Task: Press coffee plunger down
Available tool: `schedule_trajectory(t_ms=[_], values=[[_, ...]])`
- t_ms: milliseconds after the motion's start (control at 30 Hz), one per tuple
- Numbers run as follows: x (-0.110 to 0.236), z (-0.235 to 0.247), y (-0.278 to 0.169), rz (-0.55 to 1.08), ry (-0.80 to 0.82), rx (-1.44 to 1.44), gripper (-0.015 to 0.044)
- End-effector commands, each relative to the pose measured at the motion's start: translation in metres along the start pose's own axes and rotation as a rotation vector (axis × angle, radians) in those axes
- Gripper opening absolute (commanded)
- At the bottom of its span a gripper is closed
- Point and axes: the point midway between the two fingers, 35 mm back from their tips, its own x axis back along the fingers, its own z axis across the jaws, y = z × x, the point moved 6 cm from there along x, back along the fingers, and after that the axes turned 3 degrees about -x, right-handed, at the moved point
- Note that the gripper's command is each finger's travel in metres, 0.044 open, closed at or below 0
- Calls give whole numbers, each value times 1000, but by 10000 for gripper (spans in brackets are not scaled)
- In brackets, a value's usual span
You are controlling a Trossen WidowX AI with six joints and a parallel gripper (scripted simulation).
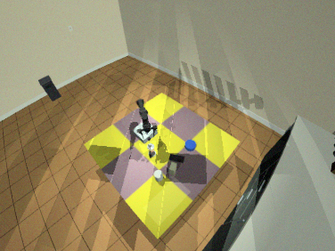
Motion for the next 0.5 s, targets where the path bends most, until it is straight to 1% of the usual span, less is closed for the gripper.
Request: schedule_trajectory(t_ms=[0,33,433,467], values=[[-8,0,-2,13,2,4,440],[-9,0,-2,13,2,4,440],[-9,0,-2,13,2,4,125],[-9,0,-2,13,2,4,125]])
